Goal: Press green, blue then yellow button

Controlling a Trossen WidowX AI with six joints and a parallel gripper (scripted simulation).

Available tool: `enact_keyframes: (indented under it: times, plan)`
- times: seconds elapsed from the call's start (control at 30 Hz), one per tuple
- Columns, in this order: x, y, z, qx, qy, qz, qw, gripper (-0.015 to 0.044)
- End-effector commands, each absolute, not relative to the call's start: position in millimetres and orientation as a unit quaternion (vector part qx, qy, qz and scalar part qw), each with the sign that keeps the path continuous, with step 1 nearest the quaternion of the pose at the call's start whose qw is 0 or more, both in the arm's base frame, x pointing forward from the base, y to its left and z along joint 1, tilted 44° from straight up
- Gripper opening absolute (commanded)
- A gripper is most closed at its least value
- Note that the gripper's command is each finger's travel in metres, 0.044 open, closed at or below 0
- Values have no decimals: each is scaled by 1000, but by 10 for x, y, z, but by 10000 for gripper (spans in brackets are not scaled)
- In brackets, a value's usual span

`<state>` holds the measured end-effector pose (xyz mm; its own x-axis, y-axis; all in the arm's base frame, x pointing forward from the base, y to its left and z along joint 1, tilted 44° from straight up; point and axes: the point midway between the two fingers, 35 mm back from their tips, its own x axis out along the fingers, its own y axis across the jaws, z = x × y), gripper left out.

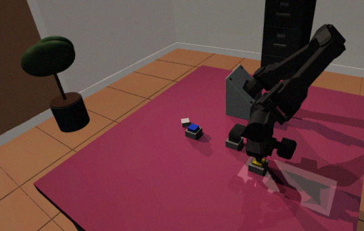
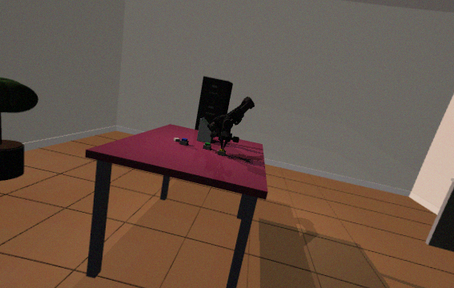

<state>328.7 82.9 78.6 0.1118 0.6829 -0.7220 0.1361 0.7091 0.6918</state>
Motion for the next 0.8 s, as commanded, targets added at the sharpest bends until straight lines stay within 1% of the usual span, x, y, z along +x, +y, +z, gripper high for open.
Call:
enact_keyframes:
  times: [0.0,0.1,0.23,0.33,0.4,0.6,0.73,0.77]
  plan:
    - [3280,843,777,324,637,203,670,20]
    - [3280,843,777,324,637,203,670,20]
    - [3251,637,991,323,637,203,670,20]
    - [3247,620,1009,323,637,203,670,20]
    - [3189,614,1096,323,637,203,670,72]
    - [2641,595,1724,324,638,202,669,230]
    - [2621,595,1742,324,638,202,669,335]
    - [2621,595,1742,324,638,202,669,335]
